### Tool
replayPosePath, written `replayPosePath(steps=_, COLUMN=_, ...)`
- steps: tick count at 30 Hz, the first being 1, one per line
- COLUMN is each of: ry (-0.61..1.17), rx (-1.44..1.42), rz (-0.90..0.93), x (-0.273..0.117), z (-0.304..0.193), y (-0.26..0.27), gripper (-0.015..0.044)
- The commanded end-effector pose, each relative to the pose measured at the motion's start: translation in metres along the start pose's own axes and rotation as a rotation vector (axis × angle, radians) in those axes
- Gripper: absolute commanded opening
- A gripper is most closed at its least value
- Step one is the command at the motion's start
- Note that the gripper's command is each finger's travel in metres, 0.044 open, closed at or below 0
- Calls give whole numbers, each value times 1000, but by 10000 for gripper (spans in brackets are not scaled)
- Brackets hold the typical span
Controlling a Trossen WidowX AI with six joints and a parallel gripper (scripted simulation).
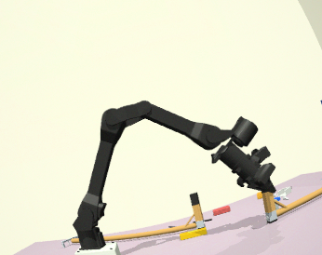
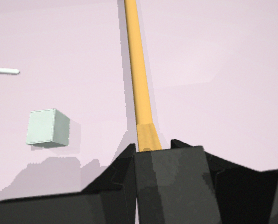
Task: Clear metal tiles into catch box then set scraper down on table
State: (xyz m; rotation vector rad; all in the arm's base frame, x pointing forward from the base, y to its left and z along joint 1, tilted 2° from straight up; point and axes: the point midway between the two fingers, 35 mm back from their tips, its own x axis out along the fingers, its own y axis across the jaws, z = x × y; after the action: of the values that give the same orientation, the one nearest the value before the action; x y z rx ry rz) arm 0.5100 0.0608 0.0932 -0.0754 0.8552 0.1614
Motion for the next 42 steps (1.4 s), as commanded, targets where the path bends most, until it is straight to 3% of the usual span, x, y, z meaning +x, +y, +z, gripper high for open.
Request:
replayPosePath(steps=1, ry=-9, rx=-2, rz=1, x=-7, z=0, y=-1, gripper=0)
replayPosePath(steps=42, ry=-10, rx=-1, rz=-1, x=-53, z=-43, y=-5, gripper=0)
